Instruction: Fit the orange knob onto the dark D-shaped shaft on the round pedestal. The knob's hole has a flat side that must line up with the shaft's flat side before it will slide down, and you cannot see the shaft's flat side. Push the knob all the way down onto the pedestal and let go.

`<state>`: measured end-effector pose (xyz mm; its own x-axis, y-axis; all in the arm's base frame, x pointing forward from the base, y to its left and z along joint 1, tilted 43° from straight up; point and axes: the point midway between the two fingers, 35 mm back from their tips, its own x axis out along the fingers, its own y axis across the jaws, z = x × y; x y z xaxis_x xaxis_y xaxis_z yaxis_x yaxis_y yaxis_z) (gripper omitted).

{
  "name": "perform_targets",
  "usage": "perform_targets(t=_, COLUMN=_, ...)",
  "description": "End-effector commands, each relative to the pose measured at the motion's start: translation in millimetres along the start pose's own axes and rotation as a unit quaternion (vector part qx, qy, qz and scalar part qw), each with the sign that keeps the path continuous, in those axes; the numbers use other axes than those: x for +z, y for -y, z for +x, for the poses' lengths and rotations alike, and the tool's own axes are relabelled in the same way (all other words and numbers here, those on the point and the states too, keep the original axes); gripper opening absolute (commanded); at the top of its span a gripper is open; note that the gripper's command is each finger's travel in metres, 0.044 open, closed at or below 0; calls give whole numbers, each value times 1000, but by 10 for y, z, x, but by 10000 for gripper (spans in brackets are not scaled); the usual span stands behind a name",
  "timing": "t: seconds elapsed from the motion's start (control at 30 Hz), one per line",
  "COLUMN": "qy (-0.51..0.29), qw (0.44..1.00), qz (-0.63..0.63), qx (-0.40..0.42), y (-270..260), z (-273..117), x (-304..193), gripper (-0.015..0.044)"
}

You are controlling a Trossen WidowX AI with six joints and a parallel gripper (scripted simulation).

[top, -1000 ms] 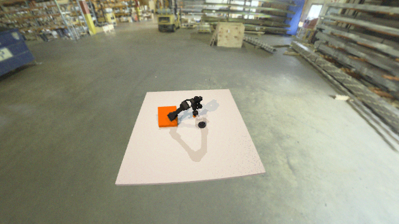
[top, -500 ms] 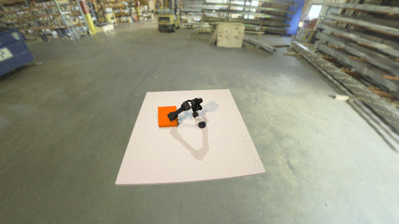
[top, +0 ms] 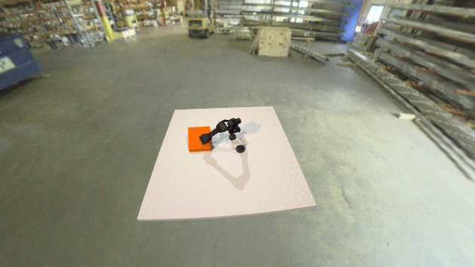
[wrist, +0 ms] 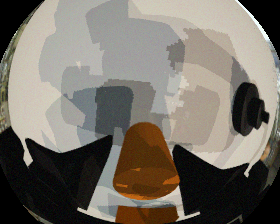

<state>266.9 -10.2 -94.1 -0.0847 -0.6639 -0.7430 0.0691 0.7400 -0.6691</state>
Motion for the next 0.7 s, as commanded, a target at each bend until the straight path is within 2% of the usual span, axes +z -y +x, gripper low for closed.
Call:
perform_targets(t=0.0, qy=1, qw=1000, qz=-3, qx=-1, y=3, z=4, x=3, gripper=204)
perform_targets(t=0.07, qy=1, qw=1000, qz=-3, qx=-1, y=3, z=4, x=3, gripper=151)
perform_targets(t=0.23, qy=1, qw=1000, qz=-3, qx=-1, y=3, z=4, x=3, gripper=118)
perform_targets(t=0.4, qy=2, qw=1000, qz=-3, qx=1, y=-19, z=-156, x=39, gripper=0)
perform_targets(t=0.67, qy=2, qw=1000, qz=-4, qx=4, y=-55, z=-709, x=87, gripper=0)
